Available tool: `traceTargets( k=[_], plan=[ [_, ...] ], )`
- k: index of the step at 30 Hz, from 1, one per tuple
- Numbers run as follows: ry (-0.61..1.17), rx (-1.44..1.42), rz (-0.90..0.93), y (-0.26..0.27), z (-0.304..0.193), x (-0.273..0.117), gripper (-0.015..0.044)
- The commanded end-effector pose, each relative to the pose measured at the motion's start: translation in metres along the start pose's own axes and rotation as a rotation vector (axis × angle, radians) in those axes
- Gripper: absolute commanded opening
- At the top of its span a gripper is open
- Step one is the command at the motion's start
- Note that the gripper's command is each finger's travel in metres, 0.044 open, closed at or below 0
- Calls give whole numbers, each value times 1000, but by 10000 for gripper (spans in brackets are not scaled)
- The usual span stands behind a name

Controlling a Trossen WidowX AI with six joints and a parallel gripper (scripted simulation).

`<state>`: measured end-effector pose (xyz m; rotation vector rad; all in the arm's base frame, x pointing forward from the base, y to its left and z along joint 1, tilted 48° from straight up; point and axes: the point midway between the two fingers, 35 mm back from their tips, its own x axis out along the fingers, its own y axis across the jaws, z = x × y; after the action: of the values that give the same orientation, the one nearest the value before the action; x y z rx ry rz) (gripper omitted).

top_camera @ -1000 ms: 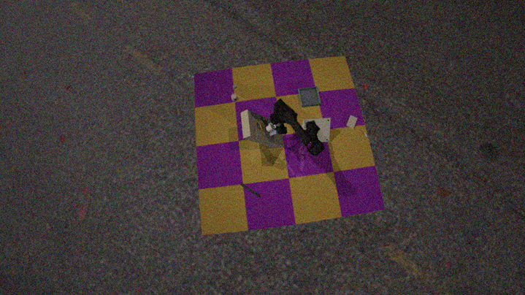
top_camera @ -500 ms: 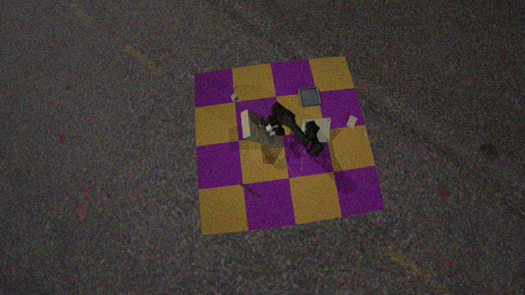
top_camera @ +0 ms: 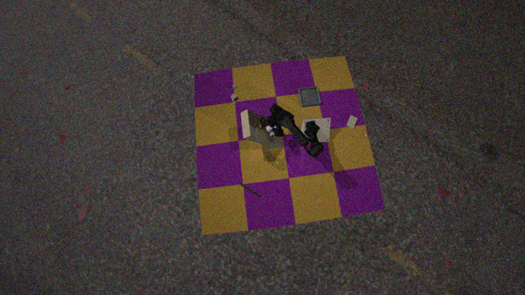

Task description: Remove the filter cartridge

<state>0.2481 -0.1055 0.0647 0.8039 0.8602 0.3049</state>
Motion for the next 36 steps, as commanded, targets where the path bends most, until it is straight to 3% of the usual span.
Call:
traceTargets(
  k=[1,8,16,23,36],
  plan=[
    [0,-4,-1,0,0,0,239],
    [0,-4,-1,0,0,0,192],
    [0,-2,-1,0,12,-5,0],
    [0,0,-3,-1,23,-14,0],
    [5,3,-11,-4,28,-83,0]
  ],
)
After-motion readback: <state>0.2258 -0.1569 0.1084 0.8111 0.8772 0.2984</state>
